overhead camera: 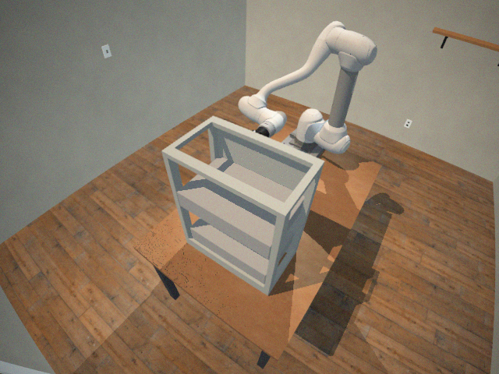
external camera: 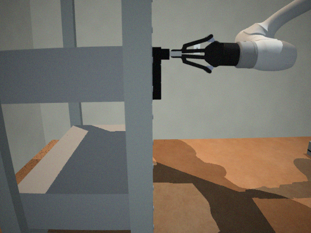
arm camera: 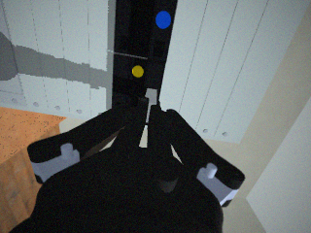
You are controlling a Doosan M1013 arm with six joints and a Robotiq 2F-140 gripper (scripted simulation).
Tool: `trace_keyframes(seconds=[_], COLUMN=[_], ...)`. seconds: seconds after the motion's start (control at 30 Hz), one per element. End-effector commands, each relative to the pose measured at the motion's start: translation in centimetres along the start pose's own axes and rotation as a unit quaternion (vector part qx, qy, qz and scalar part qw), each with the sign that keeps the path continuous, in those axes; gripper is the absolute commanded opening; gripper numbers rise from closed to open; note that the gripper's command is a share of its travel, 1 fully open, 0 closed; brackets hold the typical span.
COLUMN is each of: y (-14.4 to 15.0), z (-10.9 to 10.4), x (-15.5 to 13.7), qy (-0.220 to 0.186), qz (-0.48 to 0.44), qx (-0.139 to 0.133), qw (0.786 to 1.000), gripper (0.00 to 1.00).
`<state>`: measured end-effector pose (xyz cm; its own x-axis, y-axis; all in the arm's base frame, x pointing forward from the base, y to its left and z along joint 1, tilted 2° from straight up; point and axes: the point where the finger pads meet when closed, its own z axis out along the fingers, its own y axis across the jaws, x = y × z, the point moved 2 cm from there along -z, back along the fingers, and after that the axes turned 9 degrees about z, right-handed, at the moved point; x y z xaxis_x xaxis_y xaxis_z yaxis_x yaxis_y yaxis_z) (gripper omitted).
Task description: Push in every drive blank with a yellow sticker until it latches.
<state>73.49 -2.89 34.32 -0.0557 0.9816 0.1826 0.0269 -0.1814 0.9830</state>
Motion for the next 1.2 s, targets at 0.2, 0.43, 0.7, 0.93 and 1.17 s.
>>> trace_keyframes(seconds=[0.2,0.43,0.7,0.93,1.17], y=[0.0,0.0,0.0,0.0,0.0], z=[0.7,1.0,1.0,1.3,1.3], x=[0.0,0.0,0.0,0.0,0.0], qy=[0.000,0.000,0.000,0.000,0.000], qz=[0.000,0.000,0.000,0.000,0.000], qx=[0.000,0.000,0.000,0.000,0.000], qw=[1.000,1.000,1.000,1.000,1.000], gripper=[0.00,0.00,0.00,0.00,0.00])
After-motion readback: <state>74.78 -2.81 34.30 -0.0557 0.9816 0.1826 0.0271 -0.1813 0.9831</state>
